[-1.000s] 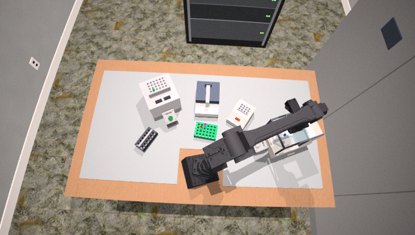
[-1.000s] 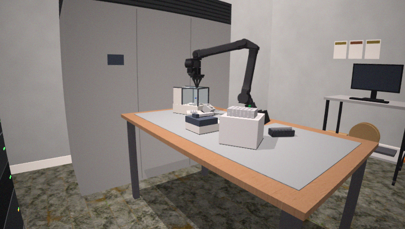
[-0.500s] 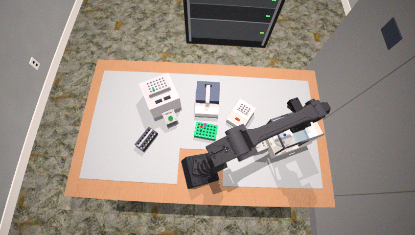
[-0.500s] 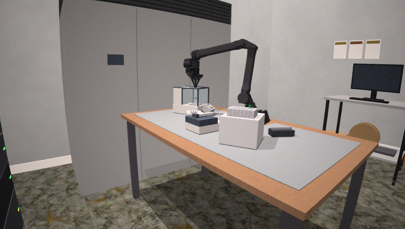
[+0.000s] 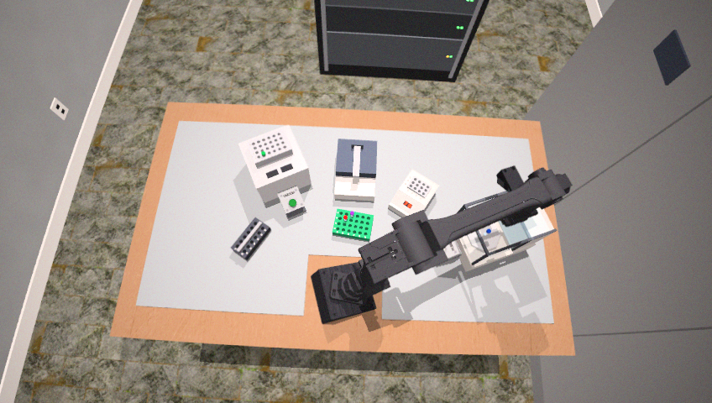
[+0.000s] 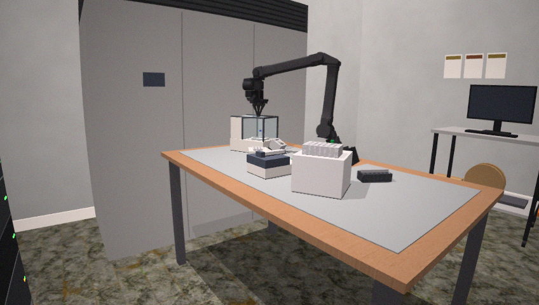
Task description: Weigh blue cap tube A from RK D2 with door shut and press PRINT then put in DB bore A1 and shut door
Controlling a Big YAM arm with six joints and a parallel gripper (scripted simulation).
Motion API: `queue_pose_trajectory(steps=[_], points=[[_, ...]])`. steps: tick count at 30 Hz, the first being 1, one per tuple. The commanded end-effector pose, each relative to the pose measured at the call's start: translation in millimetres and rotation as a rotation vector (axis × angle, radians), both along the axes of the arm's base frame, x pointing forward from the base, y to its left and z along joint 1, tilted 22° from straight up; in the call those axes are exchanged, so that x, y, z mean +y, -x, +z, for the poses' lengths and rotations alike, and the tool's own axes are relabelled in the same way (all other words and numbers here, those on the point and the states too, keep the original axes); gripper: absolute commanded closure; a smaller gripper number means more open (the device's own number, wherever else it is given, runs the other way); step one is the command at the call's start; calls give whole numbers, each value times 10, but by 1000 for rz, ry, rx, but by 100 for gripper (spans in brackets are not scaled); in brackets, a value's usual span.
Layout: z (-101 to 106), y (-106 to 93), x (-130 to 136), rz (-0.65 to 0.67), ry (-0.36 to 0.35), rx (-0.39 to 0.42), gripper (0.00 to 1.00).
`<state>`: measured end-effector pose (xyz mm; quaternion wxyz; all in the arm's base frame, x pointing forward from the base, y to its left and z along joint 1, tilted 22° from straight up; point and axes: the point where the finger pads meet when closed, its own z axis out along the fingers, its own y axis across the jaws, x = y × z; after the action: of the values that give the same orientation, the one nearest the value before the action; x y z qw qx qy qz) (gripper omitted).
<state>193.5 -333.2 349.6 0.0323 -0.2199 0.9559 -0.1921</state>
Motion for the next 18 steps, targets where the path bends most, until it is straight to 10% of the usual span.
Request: queue_pose_trajectory(steps=[1, 18], points=[[252, -48, -175, -1, 42, -23, 94], [306, -107, -299, -1, 41, -23, 94]])
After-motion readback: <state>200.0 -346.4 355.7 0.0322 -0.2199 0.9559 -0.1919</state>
